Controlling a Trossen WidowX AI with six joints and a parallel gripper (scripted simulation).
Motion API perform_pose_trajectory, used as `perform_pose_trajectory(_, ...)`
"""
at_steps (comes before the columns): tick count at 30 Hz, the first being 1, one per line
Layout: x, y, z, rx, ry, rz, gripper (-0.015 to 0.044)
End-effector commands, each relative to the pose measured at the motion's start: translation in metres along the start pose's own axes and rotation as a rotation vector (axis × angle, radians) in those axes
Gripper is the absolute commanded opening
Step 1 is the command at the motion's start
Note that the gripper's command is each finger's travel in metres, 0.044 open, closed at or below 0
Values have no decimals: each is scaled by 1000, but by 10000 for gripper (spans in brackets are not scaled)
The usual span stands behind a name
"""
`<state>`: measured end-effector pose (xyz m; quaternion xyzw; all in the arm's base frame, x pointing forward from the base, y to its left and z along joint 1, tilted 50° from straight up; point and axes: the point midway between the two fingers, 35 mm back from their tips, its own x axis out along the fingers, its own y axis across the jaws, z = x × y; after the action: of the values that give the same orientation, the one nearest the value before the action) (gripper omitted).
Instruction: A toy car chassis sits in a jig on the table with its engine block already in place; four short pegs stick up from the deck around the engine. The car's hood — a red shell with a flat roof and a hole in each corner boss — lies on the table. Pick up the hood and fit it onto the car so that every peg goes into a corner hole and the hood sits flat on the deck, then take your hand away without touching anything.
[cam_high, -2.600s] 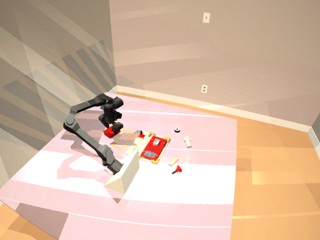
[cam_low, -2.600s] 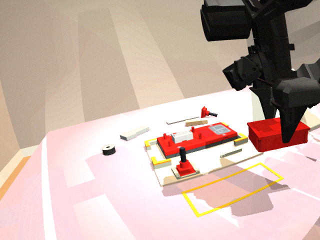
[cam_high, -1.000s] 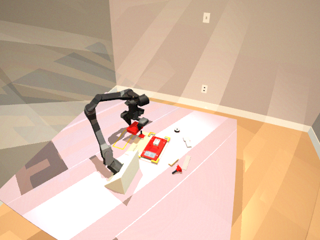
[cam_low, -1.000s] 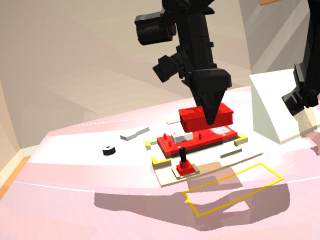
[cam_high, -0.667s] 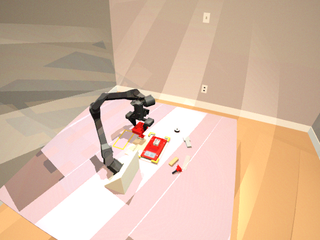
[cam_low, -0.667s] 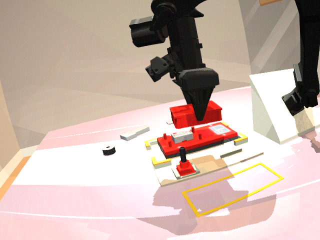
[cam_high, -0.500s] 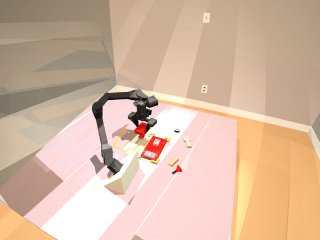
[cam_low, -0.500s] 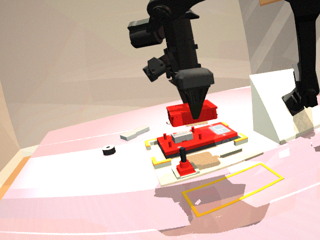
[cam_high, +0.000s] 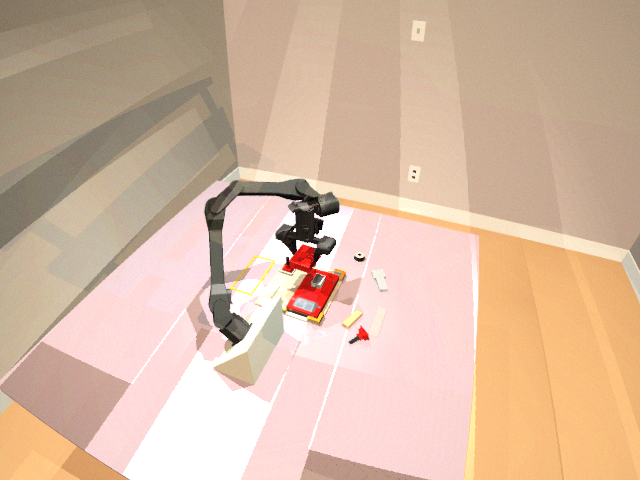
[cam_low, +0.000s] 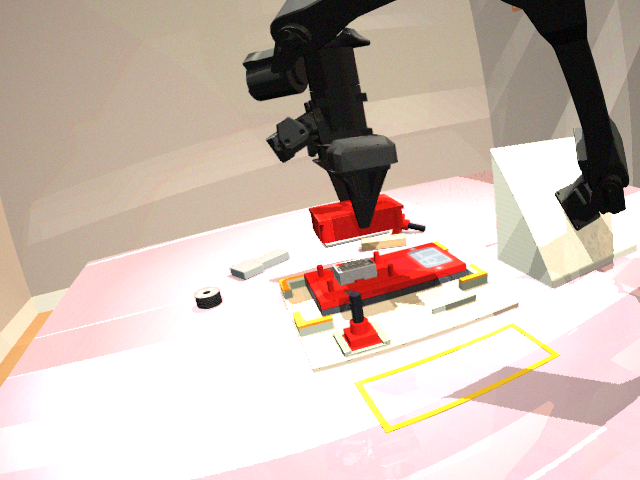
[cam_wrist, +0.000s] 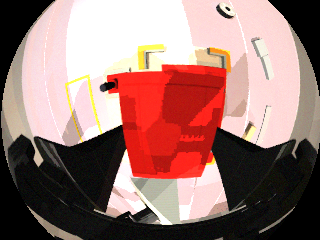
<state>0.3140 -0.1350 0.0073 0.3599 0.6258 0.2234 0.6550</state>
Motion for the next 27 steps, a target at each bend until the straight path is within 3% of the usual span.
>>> perform_pose_trajectory(1, 1, -14, 1, -19, -1, -3, 0)
perform_pose_trajectory(16, 9, -42, 0, -52, 1, 4, 0)
perform_pose_trajectory(27, 54, -45, 1, -53, 0, 6, 0)
